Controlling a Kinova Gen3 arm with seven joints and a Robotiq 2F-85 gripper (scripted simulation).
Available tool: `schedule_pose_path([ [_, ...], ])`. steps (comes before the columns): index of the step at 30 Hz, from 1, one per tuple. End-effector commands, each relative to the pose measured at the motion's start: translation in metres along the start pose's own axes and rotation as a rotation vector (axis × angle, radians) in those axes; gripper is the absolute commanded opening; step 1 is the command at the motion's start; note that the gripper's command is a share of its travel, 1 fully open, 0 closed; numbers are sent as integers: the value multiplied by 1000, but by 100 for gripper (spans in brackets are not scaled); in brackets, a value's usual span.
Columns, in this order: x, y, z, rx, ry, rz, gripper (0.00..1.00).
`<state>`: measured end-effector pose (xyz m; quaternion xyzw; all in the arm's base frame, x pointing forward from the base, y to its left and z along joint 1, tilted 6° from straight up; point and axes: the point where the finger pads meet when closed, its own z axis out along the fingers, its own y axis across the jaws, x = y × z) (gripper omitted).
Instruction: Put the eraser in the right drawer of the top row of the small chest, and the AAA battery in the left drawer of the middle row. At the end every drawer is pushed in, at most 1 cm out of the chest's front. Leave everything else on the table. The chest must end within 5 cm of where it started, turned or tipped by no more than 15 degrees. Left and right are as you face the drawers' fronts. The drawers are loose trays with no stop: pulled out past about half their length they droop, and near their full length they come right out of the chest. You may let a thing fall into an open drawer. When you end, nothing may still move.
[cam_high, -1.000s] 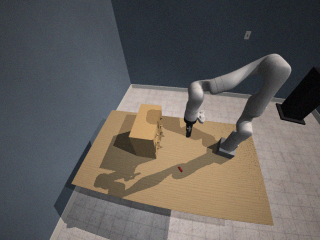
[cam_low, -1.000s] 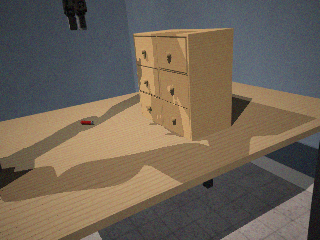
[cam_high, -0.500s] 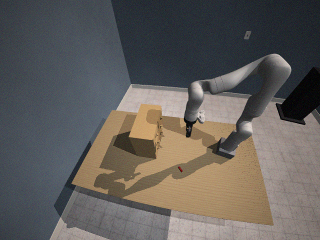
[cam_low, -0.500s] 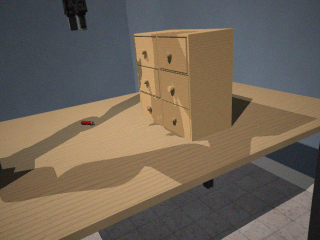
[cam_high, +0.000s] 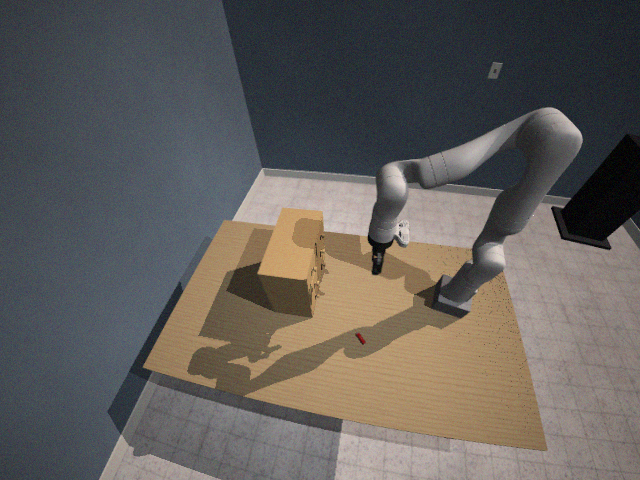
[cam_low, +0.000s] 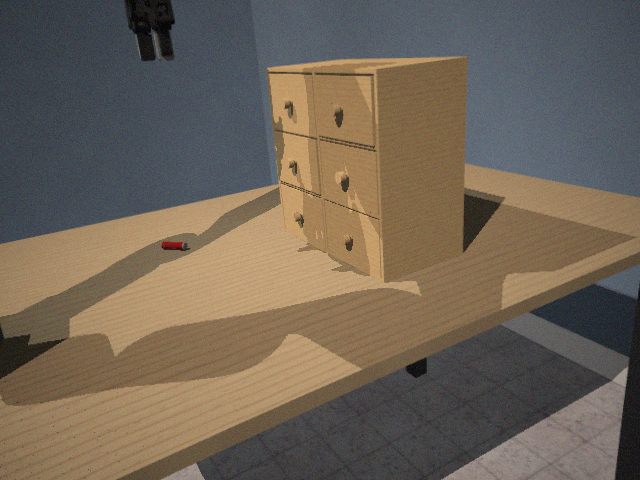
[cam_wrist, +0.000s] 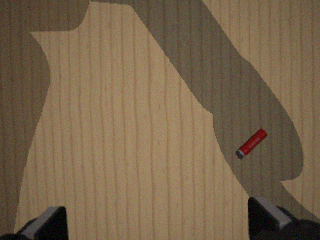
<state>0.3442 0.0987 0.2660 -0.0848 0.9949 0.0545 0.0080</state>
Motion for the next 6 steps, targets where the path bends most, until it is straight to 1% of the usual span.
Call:
schedule_pose_path([
  [1, 0, 0, -1, 0, -2, 0, 100],
  [6, 0, 0, -1, 0, -2, 0, 100],
])
